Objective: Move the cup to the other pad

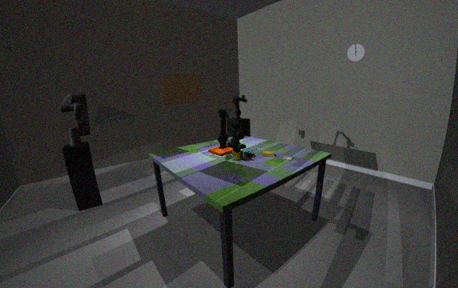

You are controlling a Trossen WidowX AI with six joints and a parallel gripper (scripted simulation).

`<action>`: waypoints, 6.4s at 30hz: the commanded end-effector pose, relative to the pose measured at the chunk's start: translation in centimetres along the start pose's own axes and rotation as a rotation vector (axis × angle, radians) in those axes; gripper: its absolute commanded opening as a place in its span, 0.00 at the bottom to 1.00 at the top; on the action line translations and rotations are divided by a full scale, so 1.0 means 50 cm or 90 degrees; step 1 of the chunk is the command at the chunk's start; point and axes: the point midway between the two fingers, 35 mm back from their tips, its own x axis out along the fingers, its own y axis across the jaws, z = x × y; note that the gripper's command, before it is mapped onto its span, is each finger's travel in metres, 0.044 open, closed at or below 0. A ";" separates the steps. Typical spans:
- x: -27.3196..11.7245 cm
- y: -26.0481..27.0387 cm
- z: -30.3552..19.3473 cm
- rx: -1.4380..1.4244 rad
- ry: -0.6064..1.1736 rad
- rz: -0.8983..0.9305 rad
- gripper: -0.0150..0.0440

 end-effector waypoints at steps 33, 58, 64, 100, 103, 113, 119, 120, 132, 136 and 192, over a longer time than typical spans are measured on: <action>-0.117 0.008 -0.003 -0.003 -0.003 -0.002 0.25; -0.111 -0.002 -0.027 -0.005 0.000 -0.001 0.25; -0.111 -0.016 -0.055 -0.004 0.000 -0.002 0.25; -0.114 -0.094 -0.205 -0.003 0.004 -0.005 0.25; -0.115 -0.100 -0.216 -0.003 0.004 -0.005 0.25; -0.116 -0.119 -0.251 -0.003 0.005 -0.006 0.25; -0.116 -0.130 -0.271 -0.003 0.006 -0.006 0.25; -0.116 -0.131 -0.274 -0.003 0.006 -0.006 0.25; -0.118 -0.153 -0.313 -0.003 0.007 -0.007 0.25; -0.118 -0.161 -0.325 -0.003 0.008 -0.007 0.25; -0.053 -0.216 -0.405 -0.003 0.010 -0.009 0.25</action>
